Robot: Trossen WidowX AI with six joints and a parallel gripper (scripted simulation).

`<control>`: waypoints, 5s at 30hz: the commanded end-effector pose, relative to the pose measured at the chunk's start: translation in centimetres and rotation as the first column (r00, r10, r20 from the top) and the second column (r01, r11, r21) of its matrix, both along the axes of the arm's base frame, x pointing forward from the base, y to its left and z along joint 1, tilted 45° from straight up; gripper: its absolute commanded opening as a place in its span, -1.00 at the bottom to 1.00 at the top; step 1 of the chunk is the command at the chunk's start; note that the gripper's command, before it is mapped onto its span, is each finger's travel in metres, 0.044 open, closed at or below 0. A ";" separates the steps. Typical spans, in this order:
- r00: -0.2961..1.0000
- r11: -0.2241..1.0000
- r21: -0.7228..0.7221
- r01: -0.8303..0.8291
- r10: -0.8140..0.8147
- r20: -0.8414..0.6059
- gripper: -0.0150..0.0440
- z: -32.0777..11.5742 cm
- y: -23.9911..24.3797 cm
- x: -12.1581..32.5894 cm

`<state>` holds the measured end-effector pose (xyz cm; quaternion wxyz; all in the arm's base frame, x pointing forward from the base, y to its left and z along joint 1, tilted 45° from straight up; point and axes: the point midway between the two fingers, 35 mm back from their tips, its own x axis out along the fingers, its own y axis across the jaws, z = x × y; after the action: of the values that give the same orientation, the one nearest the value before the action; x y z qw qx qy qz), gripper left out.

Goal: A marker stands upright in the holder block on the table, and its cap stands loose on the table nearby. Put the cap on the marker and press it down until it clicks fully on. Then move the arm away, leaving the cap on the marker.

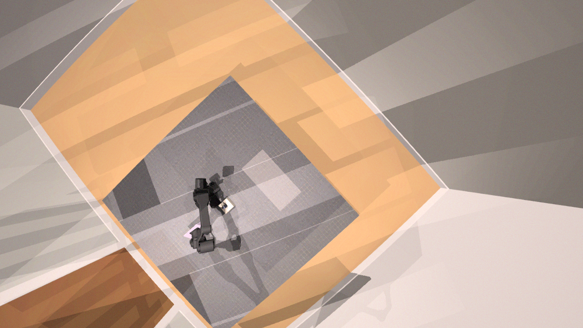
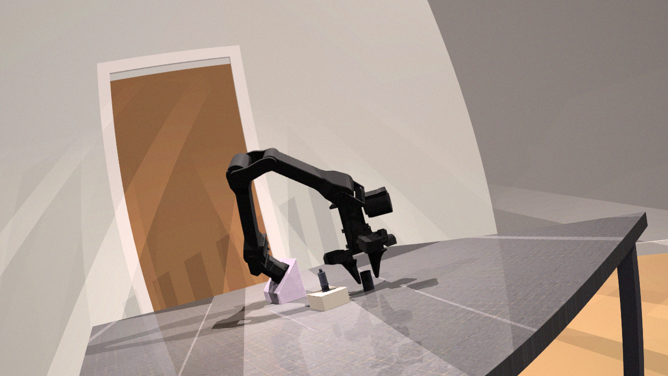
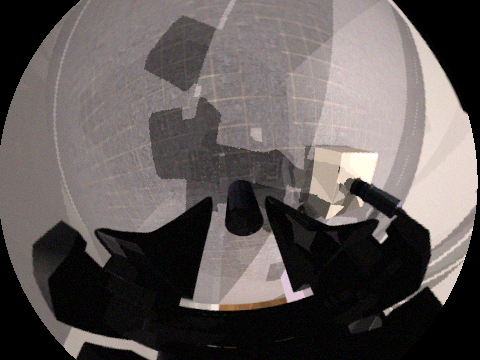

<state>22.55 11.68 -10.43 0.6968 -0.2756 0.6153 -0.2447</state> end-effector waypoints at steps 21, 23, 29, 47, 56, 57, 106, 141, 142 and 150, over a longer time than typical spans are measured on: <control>1.000 1.000 -0.011 -0.002 0.001 -0.007 -0.49 -0.4 -0.5 -0.2; 1.000 1.000 -0.010 -0.002 0.002 -0.007 -0.49 0.1 0.0 -0.2; 1.000 1.000 -0.009 -0.002 0.002 -0.008 -0.49 1.5 1.4 -0.4; 1.000 1.000 -0.009 -0.002 0.002 -0.008 -0.49 5.5 2.9 -0.4; 1.000 1.000 -0.008 -0.002 0.002 -0.009 -0.49 8.5 2.0 0.2; 1.000 1.000 -0.008 -0.002 0.002 -0.009 -0.49 8.9 1.9 0.3; 1.000 1.000 -0.014 -0.002 0.002 -0.009 -0.49 14.5 -3.5 1.1; 1.000 1.000 -0.016 -0.001 0.001 -0.008 -0.49 12.2 -5.8 1.4; 1.000 1.000 -0.016 -0.001 0.001 -0.008 -0.49 12.2 -5.8 1.4; 1.000 1.000 -0.012 0.002 -0.002 -0.007 0.13 12.2 -5.8 1.4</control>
<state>23.93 5.90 1.73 0.6926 -0.2801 0.6167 -0.2482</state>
